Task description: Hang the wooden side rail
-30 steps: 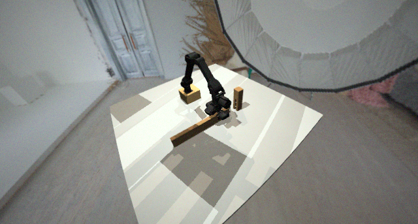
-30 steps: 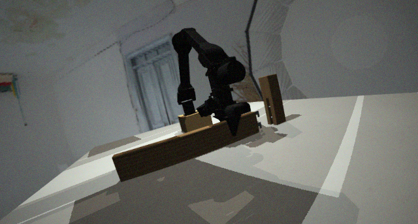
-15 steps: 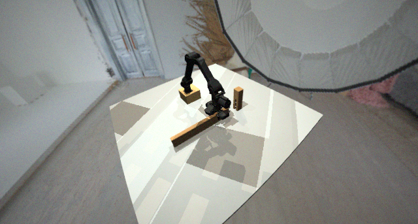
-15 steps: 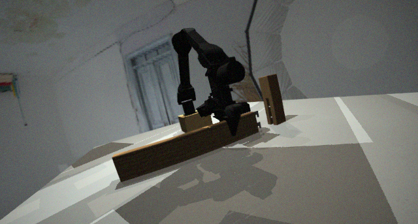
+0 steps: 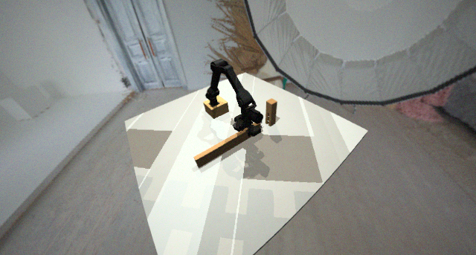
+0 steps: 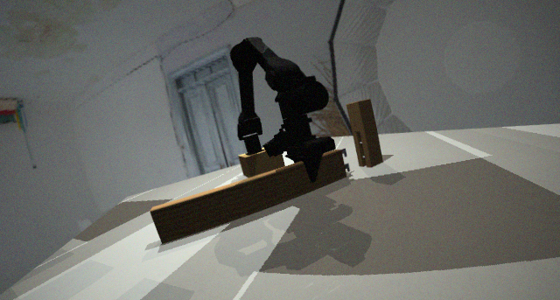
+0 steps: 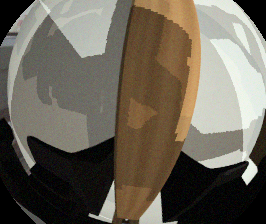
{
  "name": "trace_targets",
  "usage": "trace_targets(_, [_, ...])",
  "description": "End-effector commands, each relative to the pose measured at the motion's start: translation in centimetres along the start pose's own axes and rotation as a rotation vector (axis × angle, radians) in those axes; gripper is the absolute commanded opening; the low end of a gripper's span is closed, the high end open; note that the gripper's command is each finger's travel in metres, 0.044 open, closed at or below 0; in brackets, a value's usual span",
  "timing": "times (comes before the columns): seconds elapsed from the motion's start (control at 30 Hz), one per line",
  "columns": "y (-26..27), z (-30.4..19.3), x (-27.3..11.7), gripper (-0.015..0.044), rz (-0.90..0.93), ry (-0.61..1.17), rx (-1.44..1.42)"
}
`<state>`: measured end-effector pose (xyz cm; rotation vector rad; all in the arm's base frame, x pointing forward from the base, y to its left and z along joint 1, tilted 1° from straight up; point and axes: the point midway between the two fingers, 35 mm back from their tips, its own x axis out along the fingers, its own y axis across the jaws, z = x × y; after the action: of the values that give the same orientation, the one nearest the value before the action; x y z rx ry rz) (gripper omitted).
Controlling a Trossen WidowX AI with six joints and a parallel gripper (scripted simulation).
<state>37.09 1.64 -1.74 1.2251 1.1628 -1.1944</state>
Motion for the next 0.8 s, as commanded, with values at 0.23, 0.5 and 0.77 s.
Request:
trace_targets(0.23, [-0.03,0.00,-0.29,0.0000,-0.001,-0.004,-0.010])
trace_targets(0.5, [-0.02,0.00,-0.42,0.0000,-0.001,-0.004,-0.010])
trace_targets(0.77, [-0.02,0.00,-0.56,0.0000,-0.001,-0.004,-0.010])
